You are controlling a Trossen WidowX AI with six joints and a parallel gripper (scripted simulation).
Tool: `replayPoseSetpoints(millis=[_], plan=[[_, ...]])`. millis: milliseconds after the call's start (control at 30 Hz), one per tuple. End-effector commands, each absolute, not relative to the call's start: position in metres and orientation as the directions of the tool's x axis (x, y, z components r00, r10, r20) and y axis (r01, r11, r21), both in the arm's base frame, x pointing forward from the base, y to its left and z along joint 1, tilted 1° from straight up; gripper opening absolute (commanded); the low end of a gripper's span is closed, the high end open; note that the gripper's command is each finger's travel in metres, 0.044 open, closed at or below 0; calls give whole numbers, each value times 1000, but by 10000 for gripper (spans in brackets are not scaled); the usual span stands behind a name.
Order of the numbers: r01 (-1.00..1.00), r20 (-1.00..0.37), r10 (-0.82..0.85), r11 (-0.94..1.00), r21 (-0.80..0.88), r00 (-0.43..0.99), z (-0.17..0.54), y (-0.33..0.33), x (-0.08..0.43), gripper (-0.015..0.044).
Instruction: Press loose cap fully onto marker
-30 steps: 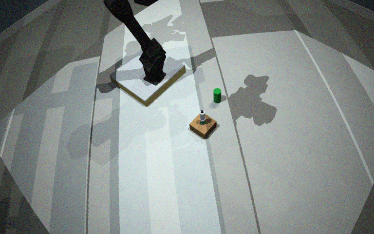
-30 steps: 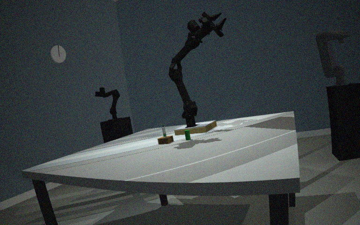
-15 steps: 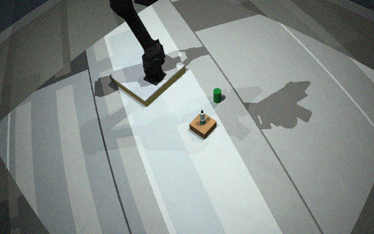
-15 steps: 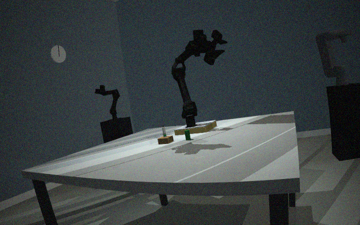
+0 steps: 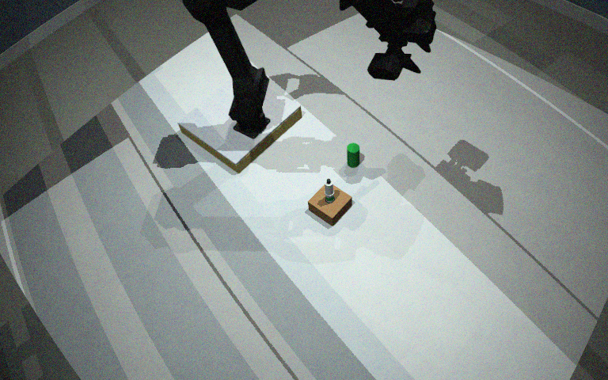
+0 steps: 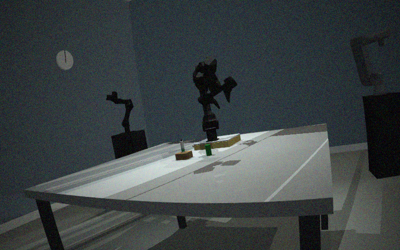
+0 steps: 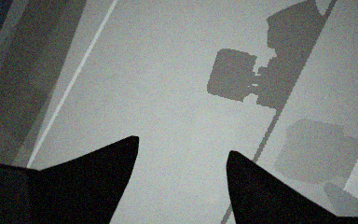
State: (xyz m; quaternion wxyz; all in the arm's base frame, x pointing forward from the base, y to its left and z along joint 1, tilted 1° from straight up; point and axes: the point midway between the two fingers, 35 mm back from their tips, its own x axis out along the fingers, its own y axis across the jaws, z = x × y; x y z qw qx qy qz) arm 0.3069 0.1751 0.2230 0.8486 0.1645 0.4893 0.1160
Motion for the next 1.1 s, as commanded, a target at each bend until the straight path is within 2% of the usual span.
replayPoseSetpoints(millis=[0, 267, 633, 767, 1067], plan=[[18, -911, 200, 975, 221, 362, 175, 127, 291, 237], [14, -999, -9, 1000, -9, 34, 119, 54, 240, 237], [12, -1000, -13, 1000, -13, 26, 116, 50, 245, 237], [12, -1000, -13, 1000, -13, 26, 85, 49, 245, 237], [12, -1000, -13, 1000, -13, 26, 68, 50, 245, 237]])
